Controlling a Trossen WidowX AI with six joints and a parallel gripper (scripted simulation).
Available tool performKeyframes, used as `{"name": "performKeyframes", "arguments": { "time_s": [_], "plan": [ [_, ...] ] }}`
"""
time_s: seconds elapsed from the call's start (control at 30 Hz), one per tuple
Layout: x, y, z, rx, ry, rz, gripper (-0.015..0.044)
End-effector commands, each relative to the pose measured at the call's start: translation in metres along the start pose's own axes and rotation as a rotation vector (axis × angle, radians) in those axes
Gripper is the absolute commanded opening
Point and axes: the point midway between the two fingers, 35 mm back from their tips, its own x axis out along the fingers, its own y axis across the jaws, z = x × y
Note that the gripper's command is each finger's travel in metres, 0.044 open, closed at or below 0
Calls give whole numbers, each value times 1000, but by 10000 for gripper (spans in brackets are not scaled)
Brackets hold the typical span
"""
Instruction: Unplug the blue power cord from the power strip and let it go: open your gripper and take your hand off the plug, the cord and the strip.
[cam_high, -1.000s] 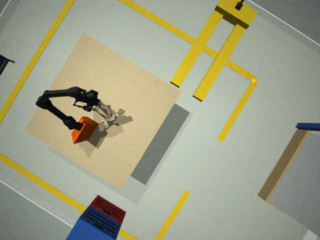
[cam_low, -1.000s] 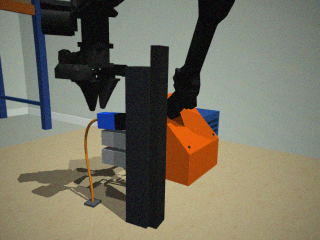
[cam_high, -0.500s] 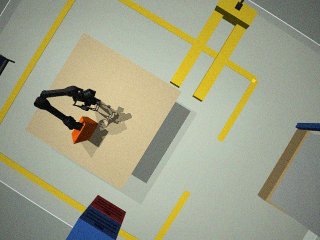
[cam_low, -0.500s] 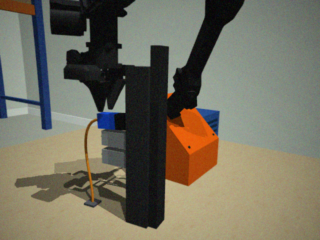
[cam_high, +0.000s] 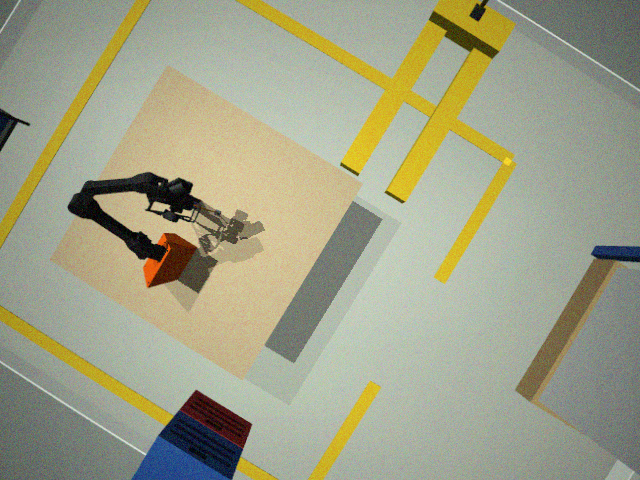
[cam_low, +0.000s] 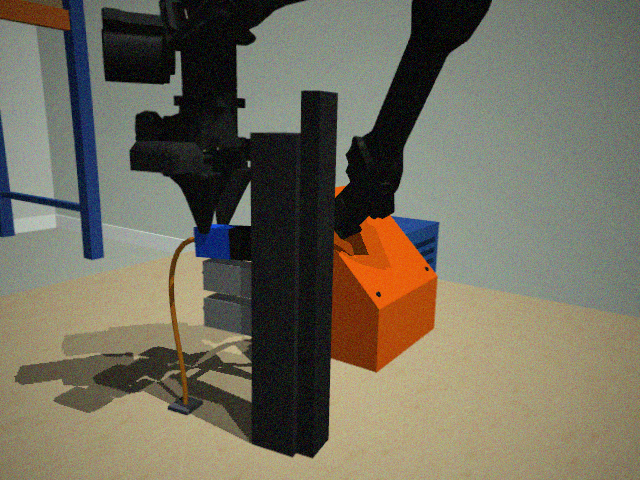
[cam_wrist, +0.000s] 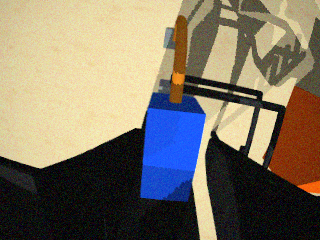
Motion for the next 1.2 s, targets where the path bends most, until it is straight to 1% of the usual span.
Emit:
{"name": "performKeyframes", "arguments": {
  "time_s": [0.0,0.3,0.33,1.17],
  "plan": [
    [0,0,0,-1,0,0,81],
    [0,0,0,-1,0,0,21],
    [0,0,0,-1,0,0,0],
    [-4,2,37,2,-2,1,0]
  ]
}}
